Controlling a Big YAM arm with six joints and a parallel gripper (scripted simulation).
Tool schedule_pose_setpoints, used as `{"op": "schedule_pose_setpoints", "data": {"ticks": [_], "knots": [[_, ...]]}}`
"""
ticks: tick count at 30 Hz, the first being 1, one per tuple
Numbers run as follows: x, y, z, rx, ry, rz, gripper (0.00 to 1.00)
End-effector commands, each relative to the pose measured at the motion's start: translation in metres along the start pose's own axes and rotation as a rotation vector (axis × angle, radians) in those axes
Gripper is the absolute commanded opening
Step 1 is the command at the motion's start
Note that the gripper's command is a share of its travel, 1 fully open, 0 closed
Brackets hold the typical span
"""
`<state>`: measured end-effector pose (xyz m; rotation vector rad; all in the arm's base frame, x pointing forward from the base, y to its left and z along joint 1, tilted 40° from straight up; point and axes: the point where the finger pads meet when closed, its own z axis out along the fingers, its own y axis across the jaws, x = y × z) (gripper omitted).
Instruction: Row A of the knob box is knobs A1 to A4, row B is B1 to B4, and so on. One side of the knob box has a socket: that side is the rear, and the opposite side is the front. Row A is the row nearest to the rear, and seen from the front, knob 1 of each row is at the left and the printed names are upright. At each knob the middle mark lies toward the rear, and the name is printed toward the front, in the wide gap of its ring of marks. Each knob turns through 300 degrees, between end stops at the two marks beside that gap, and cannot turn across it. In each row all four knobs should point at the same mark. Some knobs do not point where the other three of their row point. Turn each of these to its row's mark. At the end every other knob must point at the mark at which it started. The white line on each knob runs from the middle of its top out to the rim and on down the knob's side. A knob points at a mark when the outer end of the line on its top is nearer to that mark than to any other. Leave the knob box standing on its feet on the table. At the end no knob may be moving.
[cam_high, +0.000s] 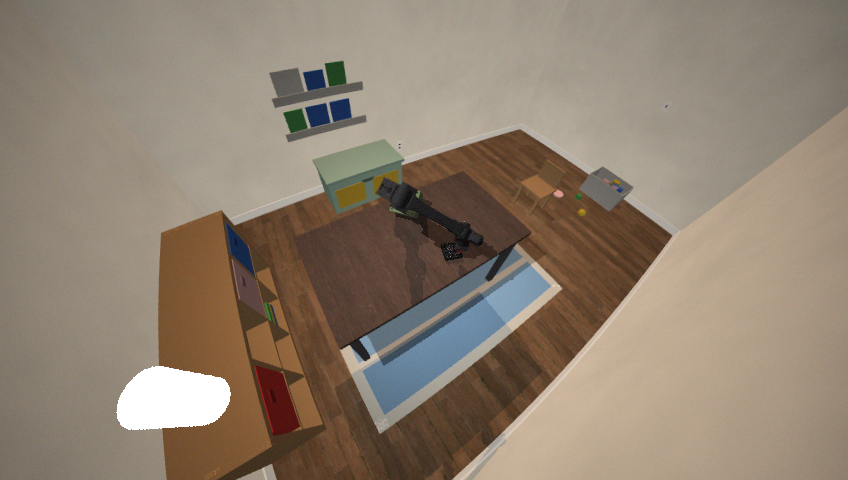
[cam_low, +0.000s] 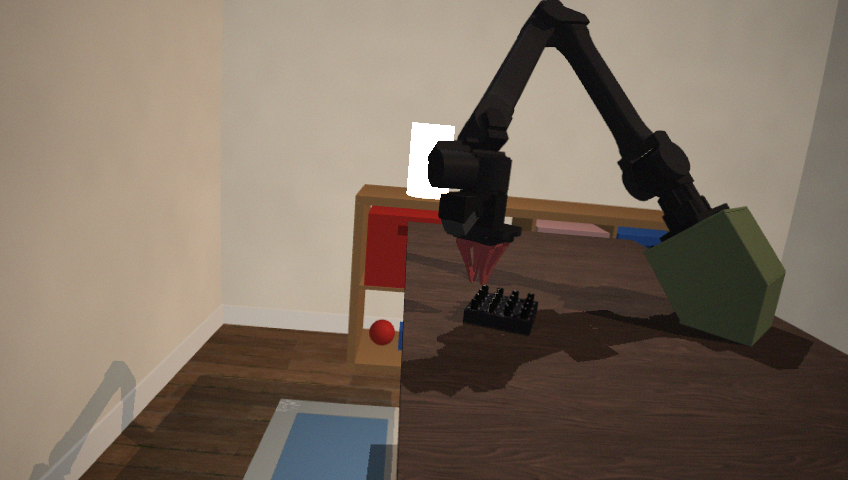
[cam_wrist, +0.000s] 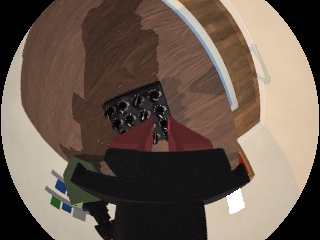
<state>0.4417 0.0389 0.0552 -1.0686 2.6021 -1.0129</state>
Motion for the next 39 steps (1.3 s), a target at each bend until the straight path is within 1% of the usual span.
{"op": "schedule_pose_setpoints", "data": {"ticks": [1, 13, 39], "knots": [[0.007, 0.0004, 0.013, -0.009, 0.014, -0.002, 0.18], [0.0072, 0.0006, 0.0199, -0.009, 0.014, -0.002, 0.18], [0.0072, 0.0007, 0.0204, -0.009, 0.014, -0.002, 0.18]]}}
